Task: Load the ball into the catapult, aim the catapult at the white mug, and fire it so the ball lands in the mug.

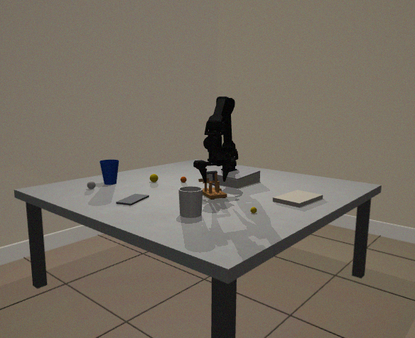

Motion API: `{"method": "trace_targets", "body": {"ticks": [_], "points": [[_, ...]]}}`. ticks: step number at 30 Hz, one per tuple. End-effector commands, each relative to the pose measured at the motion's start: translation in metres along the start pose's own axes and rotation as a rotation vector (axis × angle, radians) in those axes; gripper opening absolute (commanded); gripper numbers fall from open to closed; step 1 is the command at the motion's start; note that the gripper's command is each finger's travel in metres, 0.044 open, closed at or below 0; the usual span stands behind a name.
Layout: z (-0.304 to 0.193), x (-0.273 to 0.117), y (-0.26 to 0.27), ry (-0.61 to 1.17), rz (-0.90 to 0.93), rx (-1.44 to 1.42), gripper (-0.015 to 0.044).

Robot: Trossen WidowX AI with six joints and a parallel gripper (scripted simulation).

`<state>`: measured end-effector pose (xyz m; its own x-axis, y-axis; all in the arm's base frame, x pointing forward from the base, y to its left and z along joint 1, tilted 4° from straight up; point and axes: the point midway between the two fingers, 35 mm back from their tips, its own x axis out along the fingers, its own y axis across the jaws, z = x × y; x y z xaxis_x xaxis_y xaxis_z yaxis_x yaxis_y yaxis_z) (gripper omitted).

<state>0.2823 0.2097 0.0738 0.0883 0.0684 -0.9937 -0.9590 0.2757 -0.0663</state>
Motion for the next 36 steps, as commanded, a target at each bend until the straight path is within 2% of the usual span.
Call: {"method": "trace_targets", "body": {"ticks": [1,23,34,36], "points": [[-0.002,0.010,0.001,0.012,0.006,0.001,0.0440],[-0.004,0.036,0.002,0.013,0.007,0.001,0.0440],[-0.002,0.033,0.001,0.005,0.004,0.000,0.0151],[-0.002,0.033,0.001,0.005,0.004,0.000,0.0138]]}}
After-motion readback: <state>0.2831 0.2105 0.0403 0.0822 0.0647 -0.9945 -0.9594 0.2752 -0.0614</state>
